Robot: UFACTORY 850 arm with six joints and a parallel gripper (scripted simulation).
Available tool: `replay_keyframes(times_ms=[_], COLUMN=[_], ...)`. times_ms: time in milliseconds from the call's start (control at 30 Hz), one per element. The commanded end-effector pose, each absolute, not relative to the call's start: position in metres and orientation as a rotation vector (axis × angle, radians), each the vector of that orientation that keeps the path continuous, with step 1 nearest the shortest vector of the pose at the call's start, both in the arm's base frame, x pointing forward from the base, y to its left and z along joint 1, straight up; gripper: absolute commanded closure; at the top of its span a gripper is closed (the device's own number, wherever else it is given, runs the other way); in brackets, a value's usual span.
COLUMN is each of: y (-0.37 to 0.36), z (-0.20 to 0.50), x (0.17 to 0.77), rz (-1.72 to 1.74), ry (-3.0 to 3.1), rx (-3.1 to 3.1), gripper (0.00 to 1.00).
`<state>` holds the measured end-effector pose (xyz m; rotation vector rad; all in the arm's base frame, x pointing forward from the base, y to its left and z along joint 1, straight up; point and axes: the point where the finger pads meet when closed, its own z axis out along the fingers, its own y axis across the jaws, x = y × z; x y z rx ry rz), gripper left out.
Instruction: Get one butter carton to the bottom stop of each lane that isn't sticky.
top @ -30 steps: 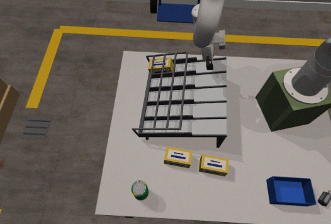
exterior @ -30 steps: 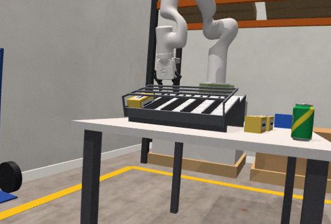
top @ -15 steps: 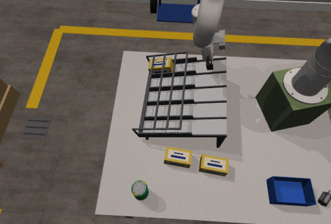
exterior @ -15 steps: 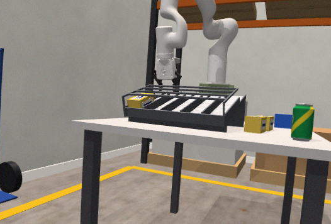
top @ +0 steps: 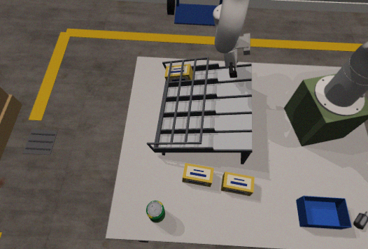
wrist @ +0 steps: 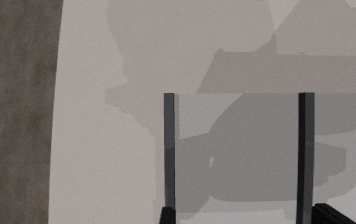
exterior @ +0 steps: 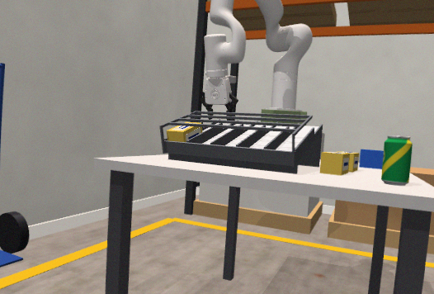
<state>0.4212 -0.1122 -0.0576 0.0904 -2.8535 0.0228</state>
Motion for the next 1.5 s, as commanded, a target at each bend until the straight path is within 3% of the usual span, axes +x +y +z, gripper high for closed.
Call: replay_keyframes(times_ms=[0,1467], y=[-0.1124,-0.1124], z=[-0.0571,-0.0571], x=[0.4220,0.4220], rz=[0.023,0.023], ry=[-2.855,-2.855], rx=[0.090,0.090], gripper=[0.11,0.08])
